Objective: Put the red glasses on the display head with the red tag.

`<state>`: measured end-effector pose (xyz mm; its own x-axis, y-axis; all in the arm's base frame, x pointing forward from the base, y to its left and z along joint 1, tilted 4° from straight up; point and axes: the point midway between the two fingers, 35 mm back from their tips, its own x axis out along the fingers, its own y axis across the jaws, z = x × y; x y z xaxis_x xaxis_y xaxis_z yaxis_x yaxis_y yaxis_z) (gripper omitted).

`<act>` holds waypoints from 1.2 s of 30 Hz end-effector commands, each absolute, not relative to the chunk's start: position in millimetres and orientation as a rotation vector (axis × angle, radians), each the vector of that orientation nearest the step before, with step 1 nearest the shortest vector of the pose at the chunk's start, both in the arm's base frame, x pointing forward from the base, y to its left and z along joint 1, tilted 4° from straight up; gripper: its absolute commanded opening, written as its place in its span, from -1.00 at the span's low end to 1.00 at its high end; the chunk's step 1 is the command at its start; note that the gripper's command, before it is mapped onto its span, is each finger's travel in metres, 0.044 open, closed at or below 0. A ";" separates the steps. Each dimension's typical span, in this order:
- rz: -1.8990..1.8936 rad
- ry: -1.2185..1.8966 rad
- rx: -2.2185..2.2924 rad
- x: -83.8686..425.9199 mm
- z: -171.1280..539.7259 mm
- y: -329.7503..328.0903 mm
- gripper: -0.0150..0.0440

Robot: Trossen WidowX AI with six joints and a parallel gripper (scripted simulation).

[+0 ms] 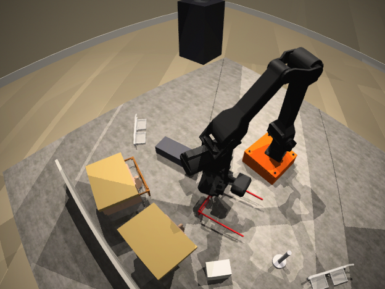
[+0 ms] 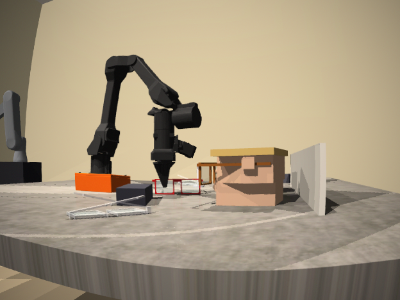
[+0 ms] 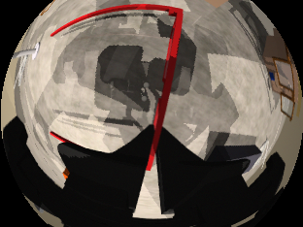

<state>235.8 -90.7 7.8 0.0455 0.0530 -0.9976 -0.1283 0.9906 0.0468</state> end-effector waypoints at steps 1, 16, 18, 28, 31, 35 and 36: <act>0.139 1.520 -0.060 235.6 7.9 -90.6 -0.49; 0.139 1.522 -0.057 238.2 63.5 -96.7 -0.49; 0.139 1.522 -0.056 238.0 74.0 -97.6 -0.49; 0.135 1.524 -0.052 235.8 108.4 -100.2 -0.49; 0.103 1.530 -0.037 237.0 109.2 -96.6 -0.49; 0.023 1.541 0.002 239.8 111.1 -87.6 -0.49; 0.001 1.542 0.012 240.4 111.7 -85.2 -0.49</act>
